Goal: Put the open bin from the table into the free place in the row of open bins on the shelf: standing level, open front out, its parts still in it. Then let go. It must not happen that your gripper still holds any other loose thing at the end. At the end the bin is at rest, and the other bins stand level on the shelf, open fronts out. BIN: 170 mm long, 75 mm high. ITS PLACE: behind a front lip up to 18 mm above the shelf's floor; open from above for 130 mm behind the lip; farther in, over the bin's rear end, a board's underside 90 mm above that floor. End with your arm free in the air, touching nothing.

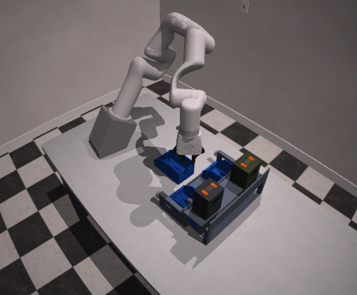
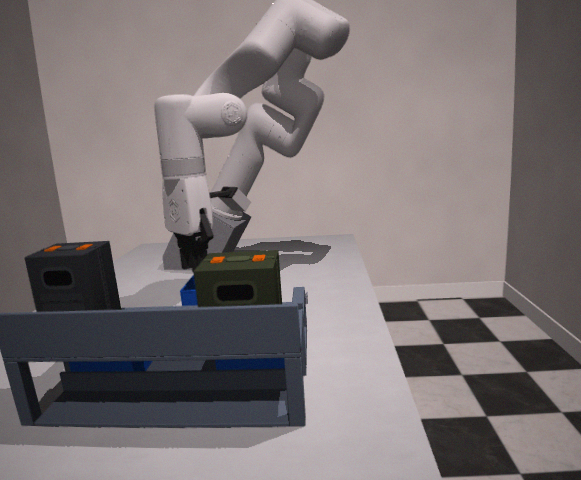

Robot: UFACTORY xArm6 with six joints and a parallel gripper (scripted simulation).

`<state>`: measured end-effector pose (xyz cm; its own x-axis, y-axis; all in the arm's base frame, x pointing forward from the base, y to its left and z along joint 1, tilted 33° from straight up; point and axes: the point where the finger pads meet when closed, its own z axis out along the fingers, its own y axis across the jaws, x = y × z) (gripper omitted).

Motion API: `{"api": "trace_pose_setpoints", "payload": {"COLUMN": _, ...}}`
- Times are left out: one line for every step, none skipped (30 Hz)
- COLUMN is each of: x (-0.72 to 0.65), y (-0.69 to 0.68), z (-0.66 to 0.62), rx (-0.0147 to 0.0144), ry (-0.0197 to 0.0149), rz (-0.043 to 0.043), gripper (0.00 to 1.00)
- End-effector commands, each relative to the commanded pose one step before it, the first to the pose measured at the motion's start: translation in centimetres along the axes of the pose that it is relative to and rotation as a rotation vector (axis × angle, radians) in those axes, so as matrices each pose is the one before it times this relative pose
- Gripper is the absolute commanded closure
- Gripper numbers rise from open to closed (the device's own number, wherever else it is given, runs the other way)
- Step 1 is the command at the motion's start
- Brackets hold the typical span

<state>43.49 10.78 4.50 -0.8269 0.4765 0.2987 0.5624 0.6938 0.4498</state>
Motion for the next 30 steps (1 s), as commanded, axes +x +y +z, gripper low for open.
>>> {"api": "trace_pose_setpoints", "payload": {"x": -0.154, "y": 0.120, "z": -0.102, "rx": 0.00334, "ry": -0.00032, "rz": 0.00879, "gripper": 0.67}}
{"api": "trace_pose_setpoints", "payload": {"x": 0.000, "y": 0.000, "z": 0.000, "rx": 0.00000, "ry": 0.00000, "rz": 0.00000, "gripper": 0.67}}
{"api": "trace_pose_setpoints", "payload": {"x": 0.000, "y": 0.000, "z": 0.000, "rx": 0.00000, "ry": 0.00000, "rz": 0.00000, "gripper": 0.67}}
{"api": "trace_pose_setpoints", "payload": {"x": 0.000, "y": 0.000, "z": 0.000, "rx": 0.00000, "ry": 0.00000, "rz": 0.00000, "gripper": 0.67}}
{"api": "trace_pose_setpoints", "payload": {"x": 0.202, "y": -0.052, "z": -0.023, "rx": -0.00093, "ry": -0.00051, "rz": 0.05013, "gripper": 0.67}}
{"api": "trace_pose_setpoints", "payload": {"x": 0.184, "y": -0.060, "z": -0.019, "rx": 0.00017, "ry": 0.00004, "rz": 0.05200, "gripper": 0.67}}
{"api": "trace_pose_setpoints", "payload": {"x": 0.181, "y": -0.069, "z": -0.019, "rx": 0.00017, "ry": 0.00004, "rz": 0.05200, "gripper": 0.67}}
{"api": "trace_pose_setpoints", "payload": {"x": 0.177, "y": -0.078, "z": -0.019, "rx": 0.00017, "ry": 0.00004, "rz": 0.05200, "gripper": 0.67}}
{"api": "trace_pose_setpoints", "payload": {"x": 0.172, "y": -0.087, "z": -0.019, "rx": 0.00017, "ry": 0.00004, "rz": 0.05200, "gripper": 0.67}}
{"api": "trace_pose_setpoints", "payload": {"x": 0.000, "y": 0.000, "z": 0.000, "rx": 0.00000, "ry": 0.00000, "rz": 0.00000, "gripper": 0.67}}
{"api": "trace_pose_setpoints", "payload": {"x": 0.000, "y": 0.000, "z": 0.000, "rx": 0.00000, "ry": 0.00000, "rz": 0.00000, "gripper": 0.67}}
{"api": "trace_pose_setpoints", "payload": {"x": 0.000, "y": 0.000, "z": 0.000, "rx": 0.00000, "ry": 0.00000, "rz": 0.00000, "gripper": 0.67}}
{"api": "trace_pose_setpoints", "payload": {"x": 0.000, "y": 0.000, "z": 0.000, "rx": 0.00000, "ry": 0.00000, "rz": 0.00000, "gripper": 0.67}}
{"api": "trace_pose_setpoints", "payload": {"x": 0.000, "y": 0.000, "z": 0.000, "rx": 0.00000, "ry": 0.00000, "rz": 0.00000, "gripper": 0.67}}
{"api": "trace_pose_setpoints", "payload": {"x": 0.000, "y": 0.000, "z": 0.000, "rx": 0.00000, "ry": 0.00000, "rz": 0.00000, "gripper": 0.67}}
{"api": "trace_pose_setpoints", "payload": {"x": 0.000, "y": 0.000, "z": 0.000, "rx": 0.00000, "ry": 0.00000, "rz": 0.00000, "gripper": 0.67}}
{"api": "trace_pose_setpoints", "payload": {"x": 0.000, "y": 0.000, "z": 0.000, "rx": 0.00000, "ry": 0.00000, "rz": 0.00000, "gripper": 0.67}}
{"api": "trace_pose_setpoints", "payload": {"x": 0.000, "y": 0.000, "z": 0.000, "rx": 0.00000, "ry": 0.00000, "rz": 0.00000, "gripper": 0.67}}
{"api": "trace_pose_setpoints", "payload": {"x": 0.000, "y": 0.000, "z": 0.000, "rx": 0.00000, "ry": 0.00000, "rz": 0.00000, "gripper": 0.67}}
{"api": "trace_pose_setpoints", "payload": {"x": 0.000, "y": 0.000, "z": 0.000, "rx": 0.00000, "ry": 0.00000, "rz": 0.00000, "gripper": 0.67}}
{"api": "trace_pose_setpoints", "payload": {"x": 0.000, "y": 0.000, "z": 0.000, "rx": 0.00000, "ry": 0.00000, "rz": 0.00000, "gripper": 0.67}}
{"api": "trace_pose_setpoints", "payload": {"x": 0.084, "y": -0.042, "z": -0.011, "rx": -0.00076, "ry": 0.00014, "rz": 0.05011, "gripper": 0.67}}
{"api": "trace_pose_setpoints", "payload": {"x": 0.087, "y": -0.057, "z": -0.009, "rx": 0.00027, "ry": 0.00001, "rz": 0.05200, "gripper": 0.67}}
{"api": "trace_pose_setpoints", "payload": {"x": 0.084, "y": -0.061, "z": -0.009, "rx": 0.00027, "ry": 0.00001, "rz": 0.05200, "gripper": 0.67}}
{"api": "trace_pose_setpoints", "payload": {"x": 0.081, "y": -0.066, "z": -0.009, "rx": 0.00027, "ry": 0.00001, "rz": 0.05200, "gripper": 0.67}}
{"api": "trace_pose_setpoints", "payload": {"x": 0.077, "y": -0.070, "z": -0.009, "rx": 0.00027, "ry": 0.00001, "rz": 0.05200, "gripper": 0.67}}
{"api": "trace_pose_setpoints", "payload": {"x": 0.000, "y": 0.000, "z": 0.000, "rx": 0.00000, "ry": 0.00000, "rz": 0.00000, "gripper": 0.67}}
{"api": "trace_pose_setpoints", "payload": {"x": 0.000, "y": 0.000, "z": 0.000, "rx": 0.00000, "ry": 0.00000, "rz": 0.00000, "gripper": 0.67}}
{"api": "trace_pose_setpoints", "payload": {"x": 0.000, "y": 0.000, "z": 0.000, "rx": 0.00000, "ry": 0.00000, "rz": 0.00000, "gripper": 0.67}}
{"api": "trace_pose_setpoints", "payload": {"x": 0.000, "y": 0.000, "z": 0.000, "rx": 0.00000, "ry": 0.00000, "rz": 0.00000, "gripper": 0.67}}
